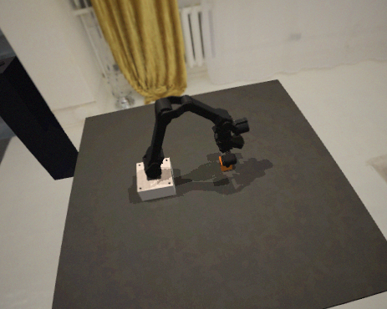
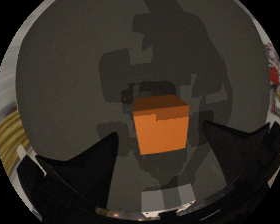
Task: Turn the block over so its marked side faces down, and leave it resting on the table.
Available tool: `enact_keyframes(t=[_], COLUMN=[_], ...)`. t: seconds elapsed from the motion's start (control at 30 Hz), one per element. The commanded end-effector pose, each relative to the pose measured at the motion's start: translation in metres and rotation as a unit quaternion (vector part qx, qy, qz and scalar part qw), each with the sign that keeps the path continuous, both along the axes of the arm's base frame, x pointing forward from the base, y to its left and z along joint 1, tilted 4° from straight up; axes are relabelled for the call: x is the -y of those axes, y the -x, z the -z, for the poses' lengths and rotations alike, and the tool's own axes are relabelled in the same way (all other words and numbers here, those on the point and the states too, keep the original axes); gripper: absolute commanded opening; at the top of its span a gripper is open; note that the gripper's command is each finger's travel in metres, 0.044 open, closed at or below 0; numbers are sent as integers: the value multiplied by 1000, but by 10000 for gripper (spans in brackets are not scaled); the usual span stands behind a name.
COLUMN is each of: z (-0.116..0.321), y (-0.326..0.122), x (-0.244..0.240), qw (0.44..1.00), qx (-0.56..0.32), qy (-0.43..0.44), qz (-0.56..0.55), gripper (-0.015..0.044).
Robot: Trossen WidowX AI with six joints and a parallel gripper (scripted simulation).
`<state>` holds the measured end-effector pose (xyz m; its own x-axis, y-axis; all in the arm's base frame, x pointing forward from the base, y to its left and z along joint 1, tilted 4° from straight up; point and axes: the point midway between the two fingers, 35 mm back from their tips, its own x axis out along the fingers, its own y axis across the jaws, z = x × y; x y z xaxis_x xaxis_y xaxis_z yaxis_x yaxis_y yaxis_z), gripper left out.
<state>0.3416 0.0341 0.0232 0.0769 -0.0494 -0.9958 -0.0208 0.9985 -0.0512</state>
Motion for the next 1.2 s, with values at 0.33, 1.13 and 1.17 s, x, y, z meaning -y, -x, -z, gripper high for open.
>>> enact_keyframes(t=[0.33, 1.13, 1.17], z=[20, 20, 20], y=[1, 1, 1], x=[1, 1, 1], qw=[1000, 1000, 1000], qx=[-2, -2, -2], qy=[-2, -2, -2], qz=[-2, -2, -2], gripper=[414, 117, 110])
